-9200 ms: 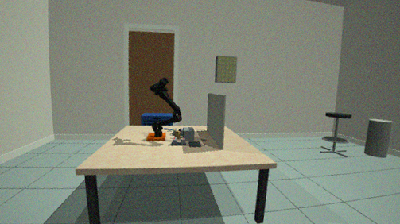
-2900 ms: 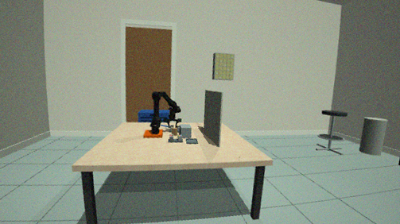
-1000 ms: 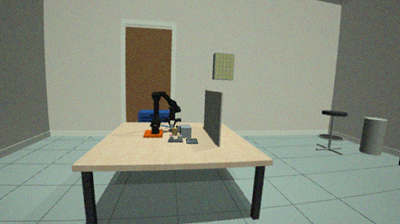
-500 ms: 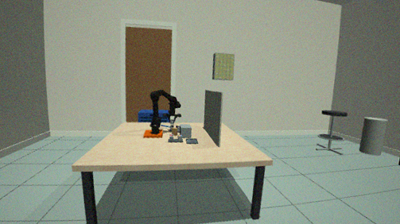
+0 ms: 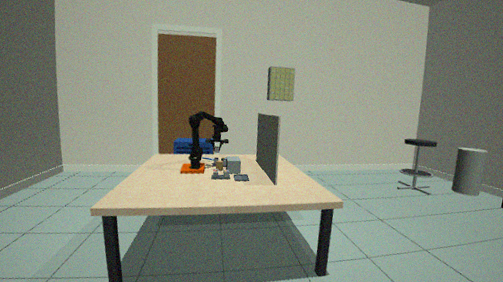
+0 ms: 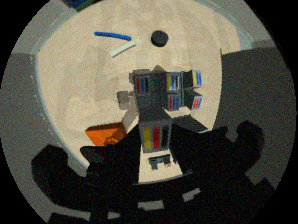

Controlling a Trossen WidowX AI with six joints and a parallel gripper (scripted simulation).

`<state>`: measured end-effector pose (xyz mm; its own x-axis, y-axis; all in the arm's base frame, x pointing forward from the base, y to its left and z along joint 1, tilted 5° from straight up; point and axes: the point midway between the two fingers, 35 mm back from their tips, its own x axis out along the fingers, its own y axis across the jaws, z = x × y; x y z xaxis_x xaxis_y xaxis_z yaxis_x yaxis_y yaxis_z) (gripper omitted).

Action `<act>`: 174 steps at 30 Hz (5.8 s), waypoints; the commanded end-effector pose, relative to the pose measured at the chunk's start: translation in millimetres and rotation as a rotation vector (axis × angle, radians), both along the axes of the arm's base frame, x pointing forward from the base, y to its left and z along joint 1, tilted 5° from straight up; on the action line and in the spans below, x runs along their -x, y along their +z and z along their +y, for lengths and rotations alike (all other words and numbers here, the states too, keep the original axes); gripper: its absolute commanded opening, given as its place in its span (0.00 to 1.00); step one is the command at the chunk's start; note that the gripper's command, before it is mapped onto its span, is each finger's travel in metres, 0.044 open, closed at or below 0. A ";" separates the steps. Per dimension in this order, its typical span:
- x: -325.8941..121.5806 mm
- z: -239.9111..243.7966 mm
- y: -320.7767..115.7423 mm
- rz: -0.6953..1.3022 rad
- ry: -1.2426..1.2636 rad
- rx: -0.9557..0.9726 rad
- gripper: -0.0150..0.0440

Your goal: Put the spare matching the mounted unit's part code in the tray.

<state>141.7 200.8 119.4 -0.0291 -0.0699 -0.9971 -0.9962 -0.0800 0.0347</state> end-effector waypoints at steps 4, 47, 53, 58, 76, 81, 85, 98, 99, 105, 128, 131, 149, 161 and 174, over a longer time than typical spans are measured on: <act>-4.6 0.1 35.7 -0.010 0.002 -0.012 0.25; -153.7 -98.5 56.8 -0.070 -0.070 -0.033 0.25; -173.0 -127.1 59.1 -0.074 -0.071 -0.025 0.25; -186.4 -153.7 60.7 -0.071 -0.067 -0.018 0.25; -219.7 -264.6 65.3 -0.045 -0.019 0.008 0.25; -221.8 -296.7 65.5 -0.036 -0.007 0.013 0.25; -221.6 -315.0 65.4 -0.030 0.001 0.015 0.25; -222.7 -317.2 59.6 -0.030 0.002 0.016 0.25; -222.8 -317.4 59.0 -0.030 0.002 0.016 0.25; -223.8 -318.0 54.8 -0.030 0.002 0.016 0.25; -227.0 -320.4 39.0 -0.031 0.002 0.016 0.25; -227.4 -320.7 36.9 -0.031 0.002 0.016 0.25; -229.1 -322.3 24.3 -0.031 0.002 0.016 0.25; -230.0 -323.3 15.9 -0.031 0.002 0.016 0.25; -230.6 -324.4 6.7 -0.031 0.002 0.016 0.25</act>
